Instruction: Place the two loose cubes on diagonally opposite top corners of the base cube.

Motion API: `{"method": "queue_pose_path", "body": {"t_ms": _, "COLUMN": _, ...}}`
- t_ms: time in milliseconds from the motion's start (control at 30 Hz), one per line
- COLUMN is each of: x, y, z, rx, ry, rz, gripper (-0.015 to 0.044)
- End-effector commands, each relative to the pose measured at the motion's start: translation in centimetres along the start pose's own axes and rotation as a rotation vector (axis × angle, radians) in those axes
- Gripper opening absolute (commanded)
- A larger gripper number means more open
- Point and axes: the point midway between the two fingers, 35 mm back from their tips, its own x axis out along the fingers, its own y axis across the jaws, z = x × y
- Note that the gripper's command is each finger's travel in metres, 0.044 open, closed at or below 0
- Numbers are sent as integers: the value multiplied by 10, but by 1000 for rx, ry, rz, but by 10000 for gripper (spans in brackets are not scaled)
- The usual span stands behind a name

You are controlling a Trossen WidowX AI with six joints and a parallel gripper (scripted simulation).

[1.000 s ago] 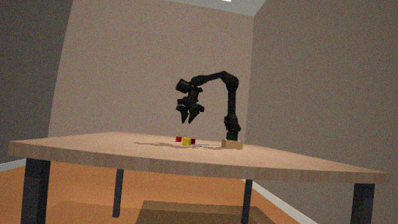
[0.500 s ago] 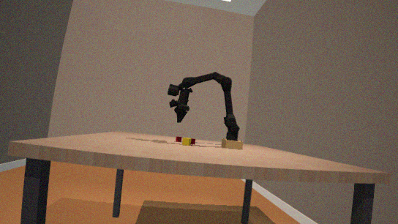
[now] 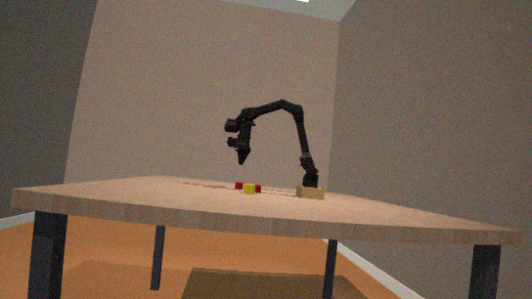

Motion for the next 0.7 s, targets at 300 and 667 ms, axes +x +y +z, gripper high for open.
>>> {"method": "queue_pose_path", "body": {"t_ms": 300, "x": 61, "y": 0, "z": -4, "rx": 2, "ry": 19, "rz": -2, "gripper": 265}}
{"method": "queue_pose_path", "body": {"t_ms": 667, "x": 79, "y": 0, "z": -4, "rx": 2, "ry": 19, "rz": -2, "gripper": 265}}
